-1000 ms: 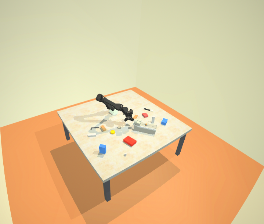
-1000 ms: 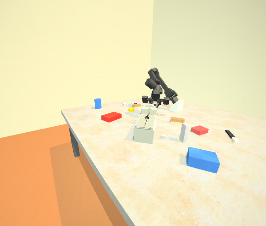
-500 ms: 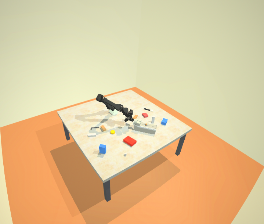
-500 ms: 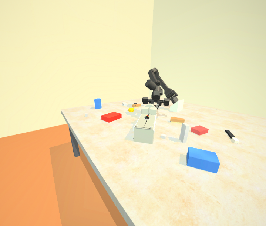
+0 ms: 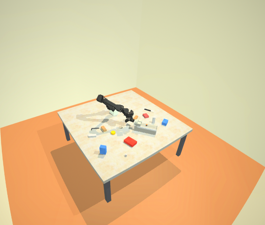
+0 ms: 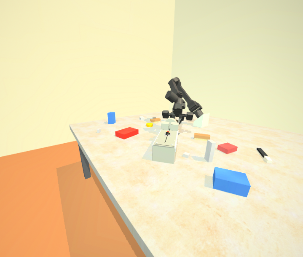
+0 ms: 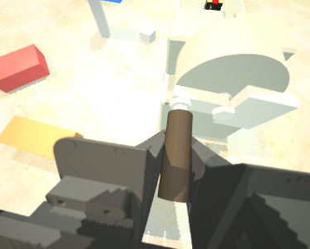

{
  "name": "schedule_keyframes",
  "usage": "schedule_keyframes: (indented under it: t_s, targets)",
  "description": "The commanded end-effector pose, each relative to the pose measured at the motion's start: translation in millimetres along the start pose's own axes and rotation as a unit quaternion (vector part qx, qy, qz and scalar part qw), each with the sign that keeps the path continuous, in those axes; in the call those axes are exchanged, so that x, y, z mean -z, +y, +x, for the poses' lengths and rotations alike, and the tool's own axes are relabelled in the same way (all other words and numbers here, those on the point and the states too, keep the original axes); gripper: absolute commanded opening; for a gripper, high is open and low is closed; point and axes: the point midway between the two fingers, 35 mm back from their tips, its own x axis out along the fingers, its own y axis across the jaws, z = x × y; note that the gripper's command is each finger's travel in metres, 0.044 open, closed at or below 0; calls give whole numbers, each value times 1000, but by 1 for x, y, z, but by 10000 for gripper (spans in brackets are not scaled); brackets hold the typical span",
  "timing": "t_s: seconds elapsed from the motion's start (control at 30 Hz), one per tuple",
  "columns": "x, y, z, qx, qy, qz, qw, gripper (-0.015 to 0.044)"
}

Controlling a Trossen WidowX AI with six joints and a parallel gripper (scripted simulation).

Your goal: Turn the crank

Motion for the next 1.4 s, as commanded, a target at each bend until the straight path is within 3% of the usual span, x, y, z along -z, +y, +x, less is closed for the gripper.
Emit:
schedule_keyframes:
  t_s: [0.0,1.17,1.37]
  targets:
    - [2,0,2,-2,2,0,1000,0]
    - [1,0,1,0,1,0,1000,0]
    - [1,0,1,0,1,0,1000,157]
